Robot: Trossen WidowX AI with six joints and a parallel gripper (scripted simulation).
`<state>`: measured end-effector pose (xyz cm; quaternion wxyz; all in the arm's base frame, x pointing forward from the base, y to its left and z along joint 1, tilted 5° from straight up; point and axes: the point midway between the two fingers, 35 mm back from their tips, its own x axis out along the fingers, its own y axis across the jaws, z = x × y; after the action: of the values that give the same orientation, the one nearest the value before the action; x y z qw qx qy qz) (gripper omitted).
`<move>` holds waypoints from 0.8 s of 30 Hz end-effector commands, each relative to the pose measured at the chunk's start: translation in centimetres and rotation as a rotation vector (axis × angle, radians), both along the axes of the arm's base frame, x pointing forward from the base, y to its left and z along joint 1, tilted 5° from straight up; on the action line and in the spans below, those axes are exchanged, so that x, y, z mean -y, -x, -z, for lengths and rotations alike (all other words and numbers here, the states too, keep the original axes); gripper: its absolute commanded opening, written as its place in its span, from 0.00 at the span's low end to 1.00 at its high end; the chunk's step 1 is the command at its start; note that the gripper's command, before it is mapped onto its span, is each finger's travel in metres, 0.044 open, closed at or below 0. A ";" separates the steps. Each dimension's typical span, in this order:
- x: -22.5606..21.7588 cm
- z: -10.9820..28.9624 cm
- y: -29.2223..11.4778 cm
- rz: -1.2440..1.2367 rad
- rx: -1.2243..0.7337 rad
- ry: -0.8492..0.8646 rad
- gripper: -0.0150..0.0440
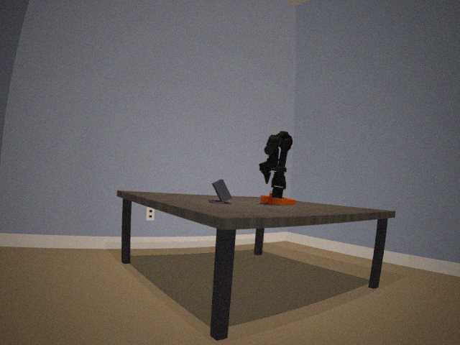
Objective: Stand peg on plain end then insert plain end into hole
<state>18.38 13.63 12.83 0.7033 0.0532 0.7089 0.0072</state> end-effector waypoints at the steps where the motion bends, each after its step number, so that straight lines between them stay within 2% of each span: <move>1: -0.1 0.1 0.0 -0.005 -0.008 -0.005 1.00; 24: -0.5 4.0 -0.1 -0.044 -0.005 -0.006 1.00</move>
<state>18.53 14.07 9.44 0.7039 0.0397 0.7087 0.0247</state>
